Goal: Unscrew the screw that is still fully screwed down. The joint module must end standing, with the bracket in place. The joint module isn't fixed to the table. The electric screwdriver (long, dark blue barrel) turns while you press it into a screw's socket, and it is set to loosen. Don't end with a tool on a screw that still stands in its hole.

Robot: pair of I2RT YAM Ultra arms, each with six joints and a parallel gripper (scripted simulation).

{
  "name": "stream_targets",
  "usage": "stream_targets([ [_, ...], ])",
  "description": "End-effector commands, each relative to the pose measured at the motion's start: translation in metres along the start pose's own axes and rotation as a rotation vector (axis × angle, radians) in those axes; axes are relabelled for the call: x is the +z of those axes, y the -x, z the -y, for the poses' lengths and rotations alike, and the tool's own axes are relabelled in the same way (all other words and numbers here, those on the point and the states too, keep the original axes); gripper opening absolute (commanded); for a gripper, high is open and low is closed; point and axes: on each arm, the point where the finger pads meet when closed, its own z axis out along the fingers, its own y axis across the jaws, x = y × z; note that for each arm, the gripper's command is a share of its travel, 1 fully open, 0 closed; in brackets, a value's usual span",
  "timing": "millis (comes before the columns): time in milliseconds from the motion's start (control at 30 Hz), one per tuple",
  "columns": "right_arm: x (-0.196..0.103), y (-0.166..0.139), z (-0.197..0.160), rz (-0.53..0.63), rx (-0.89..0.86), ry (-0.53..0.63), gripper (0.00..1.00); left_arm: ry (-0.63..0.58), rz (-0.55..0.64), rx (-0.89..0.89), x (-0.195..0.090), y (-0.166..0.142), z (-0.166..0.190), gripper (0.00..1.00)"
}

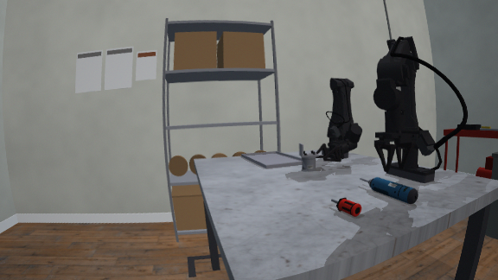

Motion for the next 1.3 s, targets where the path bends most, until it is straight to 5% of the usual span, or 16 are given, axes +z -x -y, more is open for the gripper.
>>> stream_targets([
  [0, -0.001, 0.001, 0.0, 0.019, 0.012, -0.001, 0.86, -0.04, 0.038, 0.006, -0.011, 0.005, 0.011, 0.65],
  [1267, 0.013, -0.006, -0.005, 0.01, 0.026, 0.009, 0.86, -0.04, 0.038, 0.006, -0.011, 0.005, 0.011, 0.65],
])
